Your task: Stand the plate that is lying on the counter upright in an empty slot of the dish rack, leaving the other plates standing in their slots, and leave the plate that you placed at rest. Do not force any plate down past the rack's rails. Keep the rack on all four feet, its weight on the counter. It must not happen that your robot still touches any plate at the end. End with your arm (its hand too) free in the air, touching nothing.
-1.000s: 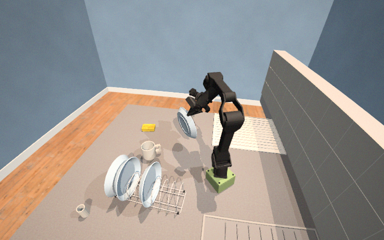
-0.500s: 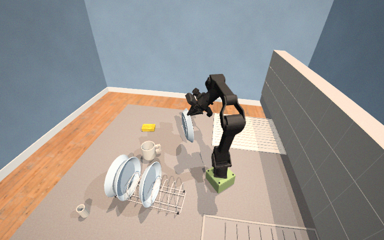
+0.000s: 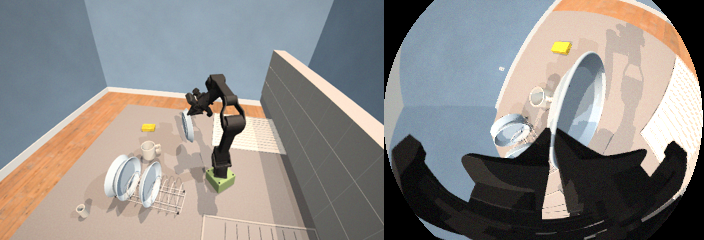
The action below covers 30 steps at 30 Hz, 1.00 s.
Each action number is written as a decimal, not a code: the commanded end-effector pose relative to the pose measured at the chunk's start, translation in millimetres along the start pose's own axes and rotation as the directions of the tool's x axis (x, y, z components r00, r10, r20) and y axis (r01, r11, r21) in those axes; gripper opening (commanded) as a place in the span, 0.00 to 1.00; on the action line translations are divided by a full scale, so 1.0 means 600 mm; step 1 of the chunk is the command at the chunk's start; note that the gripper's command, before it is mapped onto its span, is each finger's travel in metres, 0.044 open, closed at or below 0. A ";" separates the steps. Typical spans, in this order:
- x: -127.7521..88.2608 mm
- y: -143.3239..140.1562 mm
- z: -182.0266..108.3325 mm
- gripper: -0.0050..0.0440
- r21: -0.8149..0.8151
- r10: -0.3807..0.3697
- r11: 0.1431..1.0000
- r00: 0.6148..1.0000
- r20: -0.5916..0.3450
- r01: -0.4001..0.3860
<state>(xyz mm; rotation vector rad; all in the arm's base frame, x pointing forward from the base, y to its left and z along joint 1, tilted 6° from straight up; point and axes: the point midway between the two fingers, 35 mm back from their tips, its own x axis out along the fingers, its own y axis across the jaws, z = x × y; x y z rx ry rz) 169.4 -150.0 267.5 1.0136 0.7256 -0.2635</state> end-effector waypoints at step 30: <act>0.006 0.003 -0.010 0.10 0.472 -0.039 0.880 0.985 0.168 -0.045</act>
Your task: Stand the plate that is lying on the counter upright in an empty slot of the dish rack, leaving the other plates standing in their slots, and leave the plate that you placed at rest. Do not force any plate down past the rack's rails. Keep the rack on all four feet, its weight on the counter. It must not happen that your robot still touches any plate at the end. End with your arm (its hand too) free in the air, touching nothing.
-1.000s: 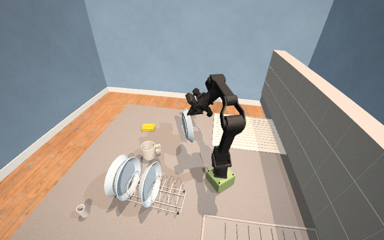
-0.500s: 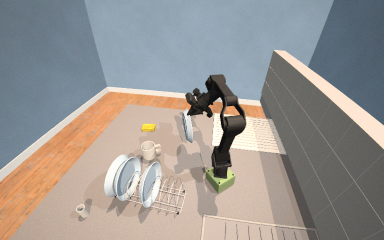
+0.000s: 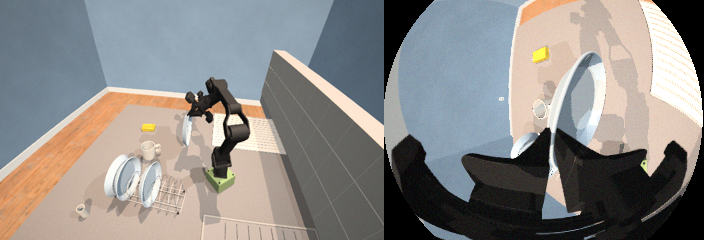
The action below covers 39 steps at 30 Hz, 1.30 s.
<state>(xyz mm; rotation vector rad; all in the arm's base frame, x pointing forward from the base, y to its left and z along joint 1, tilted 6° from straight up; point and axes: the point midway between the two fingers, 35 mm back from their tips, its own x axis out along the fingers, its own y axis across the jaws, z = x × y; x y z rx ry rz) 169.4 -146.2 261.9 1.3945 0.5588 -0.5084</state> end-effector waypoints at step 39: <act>0.005 0.003 -0.012 0.10 0.081 -0.011 0.997 0.999 0.032 0.009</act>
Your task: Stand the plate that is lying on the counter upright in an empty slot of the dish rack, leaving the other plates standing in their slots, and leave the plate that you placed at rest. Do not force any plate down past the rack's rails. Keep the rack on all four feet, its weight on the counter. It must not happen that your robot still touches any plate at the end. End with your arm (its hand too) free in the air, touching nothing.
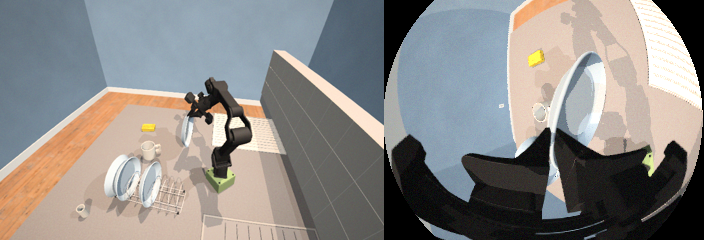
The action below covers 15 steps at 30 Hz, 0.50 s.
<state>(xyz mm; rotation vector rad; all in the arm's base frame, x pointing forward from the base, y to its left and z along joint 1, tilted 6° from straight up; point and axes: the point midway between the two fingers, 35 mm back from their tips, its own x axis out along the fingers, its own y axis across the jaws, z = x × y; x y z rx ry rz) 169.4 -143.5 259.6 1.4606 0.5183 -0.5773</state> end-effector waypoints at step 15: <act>0.018 0.014 -0.055 0.10 -0.021 -0.071 0.997 0.997 -0.033 0.070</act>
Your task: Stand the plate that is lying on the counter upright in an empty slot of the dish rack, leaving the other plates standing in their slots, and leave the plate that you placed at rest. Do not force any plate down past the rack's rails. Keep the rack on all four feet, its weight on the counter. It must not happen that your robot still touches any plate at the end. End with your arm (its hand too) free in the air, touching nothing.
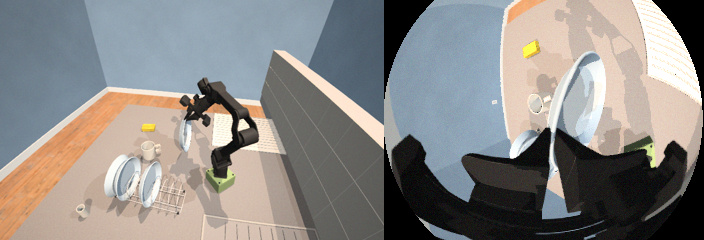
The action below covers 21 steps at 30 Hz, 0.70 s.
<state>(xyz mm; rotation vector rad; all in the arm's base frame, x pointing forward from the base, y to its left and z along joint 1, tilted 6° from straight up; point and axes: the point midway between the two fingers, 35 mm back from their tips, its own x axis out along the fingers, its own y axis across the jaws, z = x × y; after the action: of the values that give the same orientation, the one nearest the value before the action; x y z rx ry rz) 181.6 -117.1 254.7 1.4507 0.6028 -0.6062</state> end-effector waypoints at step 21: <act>0.009 0.015 -0.066 0.10 -0.029 -0.055 0.998 0.998 0.006 0.055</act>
<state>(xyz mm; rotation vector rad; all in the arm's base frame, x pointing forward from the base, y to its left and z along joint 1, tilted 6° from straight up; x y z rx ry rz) 190.8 -79.4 253.8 1.4155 0.6592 -0.6439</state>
